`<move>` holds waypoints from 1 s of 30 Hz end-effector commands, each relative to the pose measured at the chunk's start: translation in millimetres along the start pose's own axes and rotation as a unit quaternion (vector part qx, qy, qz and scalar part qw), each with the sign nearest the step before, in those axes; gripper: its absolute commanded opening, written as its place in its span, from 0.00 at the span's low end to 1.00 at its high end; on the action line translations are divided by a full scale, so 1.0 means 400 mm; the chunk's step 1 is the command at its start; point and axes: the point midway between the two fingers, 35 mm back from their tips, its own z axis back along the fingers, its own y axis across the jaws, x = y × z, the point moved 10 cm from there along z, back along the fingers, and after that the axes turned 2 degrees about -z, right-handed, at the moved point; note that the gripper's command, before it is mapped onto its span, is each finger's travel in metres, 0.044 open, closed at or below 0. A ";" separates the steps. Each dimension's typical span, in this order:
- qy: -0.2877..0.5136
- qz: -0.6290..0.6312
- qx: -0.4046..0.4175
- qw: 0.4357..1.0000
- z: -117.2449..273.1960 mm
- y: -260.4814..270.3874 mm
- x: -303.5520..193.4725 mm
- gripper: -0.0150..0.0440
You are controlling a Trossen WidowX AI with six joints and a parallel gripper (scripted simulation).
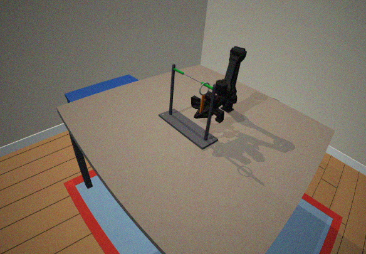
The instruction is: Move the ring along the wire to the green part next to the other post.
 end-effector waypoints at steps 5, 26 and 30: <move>0.000 0.000 0.000 1.000 0.000 0.000 0.000 0.31; 0.001 -0.003 -0.001 1.000 0.089 0.002 0.004 0.53; 0.001 -0.003 -0.002 1.000 0.111 0.001 0.002 0.53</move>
